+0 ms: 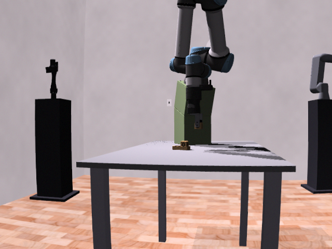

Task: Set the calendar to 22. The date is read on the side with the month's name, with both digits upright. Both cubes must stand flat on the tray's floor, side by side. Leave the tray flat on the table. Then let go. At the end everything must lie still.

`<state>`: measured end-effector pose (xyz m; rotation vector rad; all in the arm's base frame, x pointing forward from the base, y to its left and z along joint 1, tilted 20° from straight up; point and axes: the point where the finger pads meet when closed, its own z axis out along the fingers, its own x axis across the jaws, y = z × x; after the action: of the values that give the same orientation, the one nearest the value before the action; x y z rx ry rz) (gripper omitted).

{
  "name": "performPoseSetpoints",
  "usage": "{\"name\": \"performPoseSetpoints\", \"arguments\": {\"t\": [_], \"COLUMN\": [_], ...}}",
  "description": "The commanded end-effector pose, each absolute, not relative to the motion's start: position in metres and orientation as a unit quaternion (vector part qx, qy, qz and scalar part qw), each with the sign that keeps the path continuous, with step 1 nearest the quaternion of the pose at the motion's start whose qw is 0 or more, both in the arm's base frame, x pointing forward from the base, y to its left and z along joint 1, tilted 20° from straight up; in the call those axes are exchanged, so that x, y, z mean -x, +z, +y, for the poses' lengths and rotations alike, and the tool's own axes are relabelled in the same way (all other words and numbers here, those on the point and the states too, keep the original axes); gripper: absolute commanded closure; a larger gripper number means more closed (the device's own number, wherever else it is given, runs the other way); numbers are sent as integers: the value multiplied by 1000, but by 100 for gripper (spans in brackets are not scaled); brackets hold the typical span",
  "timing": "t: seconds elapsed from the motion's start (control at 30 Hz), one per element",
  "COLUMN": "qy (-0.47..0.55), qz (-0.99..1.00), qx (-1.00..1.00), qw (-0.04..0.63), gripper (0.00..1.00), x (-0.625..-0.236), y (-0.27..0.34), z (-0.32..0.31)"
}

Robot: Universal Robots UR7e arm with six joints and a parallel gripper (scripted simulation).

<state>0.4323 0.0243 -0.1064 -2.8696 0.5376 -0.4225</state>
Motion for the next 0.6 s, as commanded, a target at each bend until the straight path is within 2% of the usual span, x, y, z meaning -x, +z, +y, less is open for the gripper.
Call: {"name": "performPoseSetpoints", "arguments": {"t": [0.0,0.3,0.57], "qy": [-142,-144,-145], "qz": [181,179,179], "qx": [969,969,968], "qw": [95,96,96], "gripper": [40,40,40], "x": [-426,-398,-393], "y": [-110,-122,-123], "z": [2,-66,-76]}}
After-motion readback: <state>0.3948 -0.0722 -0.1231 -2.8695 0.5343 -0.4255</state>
